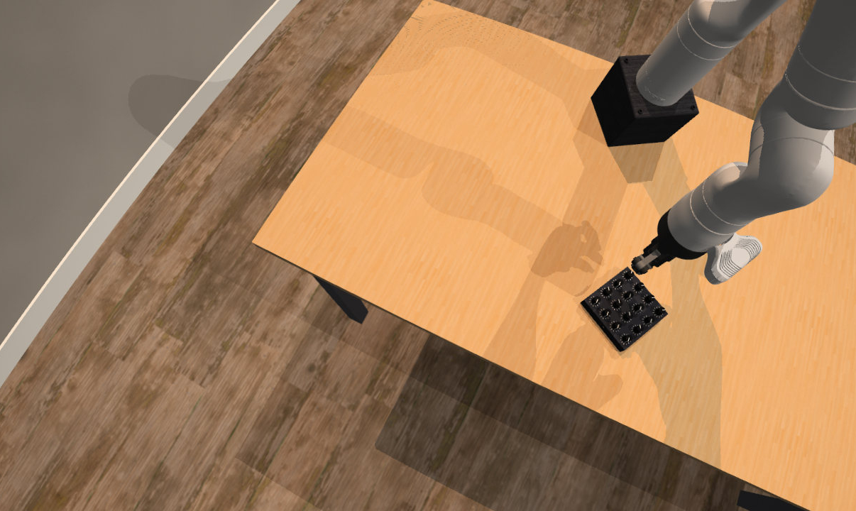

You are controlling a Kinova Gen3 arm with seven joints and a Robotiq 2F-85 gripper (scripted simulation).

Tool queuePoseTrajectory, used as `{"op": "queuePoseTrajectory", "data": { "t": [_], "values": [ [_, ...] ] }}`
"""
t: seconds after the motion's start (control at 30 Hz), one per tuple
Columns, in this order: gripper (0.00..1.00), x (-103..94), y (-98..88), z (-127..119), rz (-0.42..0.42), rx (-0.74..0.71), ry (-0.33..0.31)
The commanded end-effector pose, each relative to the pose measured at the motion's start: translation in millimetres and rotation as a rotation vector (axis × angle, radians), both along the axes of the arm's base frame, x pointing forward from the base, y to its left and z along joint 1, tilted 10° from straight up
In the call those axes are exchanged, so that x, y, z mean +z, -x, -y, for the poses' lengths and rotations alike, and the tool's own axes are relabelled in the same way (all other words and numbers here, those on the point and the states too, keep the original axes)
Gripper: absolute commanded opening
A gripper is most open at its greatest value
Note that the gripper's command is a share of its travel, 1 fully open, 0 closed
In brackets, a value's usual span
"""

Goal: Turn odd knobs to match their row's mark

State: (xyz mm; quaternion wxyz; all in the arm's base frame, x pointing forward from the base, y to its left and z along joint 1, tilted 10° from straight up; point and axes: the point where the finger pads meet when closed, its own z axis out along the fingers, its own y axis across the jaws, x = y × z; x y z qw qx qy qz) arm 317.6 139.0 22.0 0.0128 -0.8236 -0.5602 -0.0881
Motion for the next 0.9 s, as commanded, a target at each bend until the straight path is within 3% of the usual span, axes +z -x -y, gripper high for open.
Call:
{"op": "queuePoseTrajectory", "data": {
  "t": [0.0, 0.87],
  "values": [
    [0.19, -3.5, 1.3, -1.3, -0.004, 0.003, 0.0],
    [0.19, -29.0, -2.9, -4.3, -0.004, 0.003, 0.0]
  ]
}}
